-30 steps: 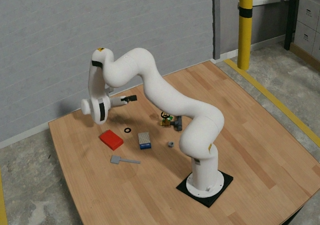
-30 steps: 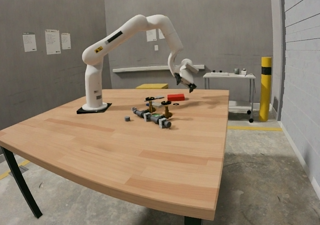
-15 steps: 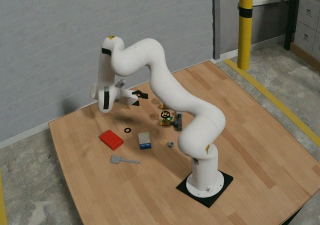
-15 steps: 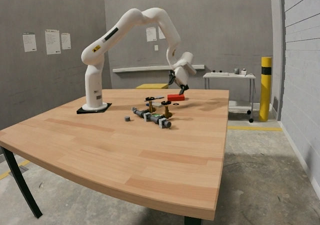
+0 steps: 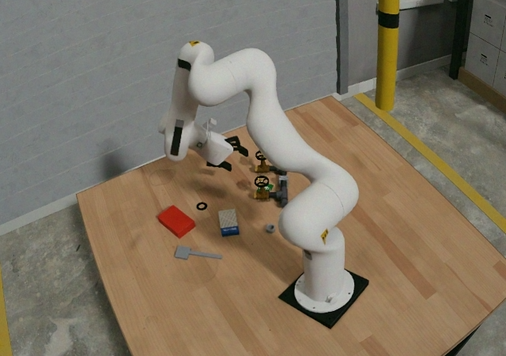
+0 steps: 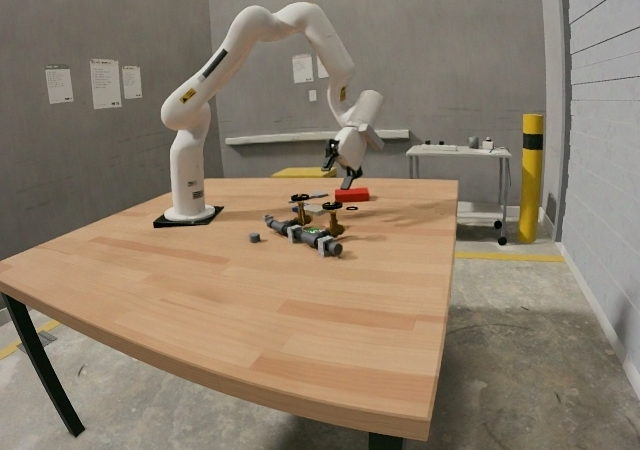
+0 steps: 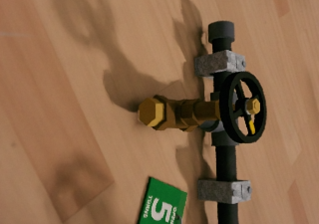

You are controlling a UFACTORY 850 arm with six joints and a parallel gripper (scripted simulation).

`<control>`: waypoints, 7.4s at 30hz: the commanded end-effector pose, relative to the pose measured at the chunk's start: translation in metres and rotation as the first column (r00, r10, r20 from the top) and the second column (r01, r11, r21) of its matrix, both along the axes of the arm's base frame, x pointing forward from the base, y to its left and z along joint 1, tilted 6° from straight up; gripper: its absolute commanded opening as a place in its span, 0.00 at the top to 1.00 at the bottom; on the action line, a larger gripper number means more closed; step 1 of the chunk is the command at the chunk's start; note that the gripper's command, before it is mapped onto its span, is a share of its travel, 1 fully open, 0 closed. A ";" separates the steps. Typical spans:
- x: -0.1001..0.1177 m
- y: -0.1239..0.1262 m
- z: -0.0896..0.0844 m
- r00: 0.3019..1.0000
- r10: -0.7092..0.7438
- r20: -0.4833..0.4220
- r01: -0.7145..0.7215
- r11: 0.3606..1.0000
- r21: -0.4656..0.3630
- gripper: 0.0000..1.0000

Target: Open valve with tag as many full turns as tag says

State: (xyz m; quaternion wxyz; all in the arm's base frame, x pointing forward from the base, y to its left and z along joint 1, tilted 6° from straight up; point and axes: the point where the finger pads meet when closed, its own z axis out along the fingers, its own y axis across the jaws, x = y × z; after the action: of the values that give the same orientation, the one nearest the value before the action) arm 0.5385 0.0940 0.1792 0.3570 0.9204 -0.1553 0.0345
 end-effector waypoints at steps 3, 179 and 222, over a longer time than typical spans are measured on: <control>-0.013 -0.013 0.002 0.994 0.034 -0.102 -0.021 0.992 0.125 0.00; -0.088 -0.058 -0.004 0.532 -0.845 0.062 0.537 0.393 0.747 0.00; -0.082 -0.055 -0.057 0.532 -0.845 0.062 0.537 0.393 0.747 1.00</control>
State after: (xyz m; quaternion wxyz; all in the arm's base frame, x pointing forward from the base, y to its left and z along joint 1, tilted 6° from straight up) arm 0.4551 0.0394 0.1211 -0.0497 0.7890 -0.6118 0.0252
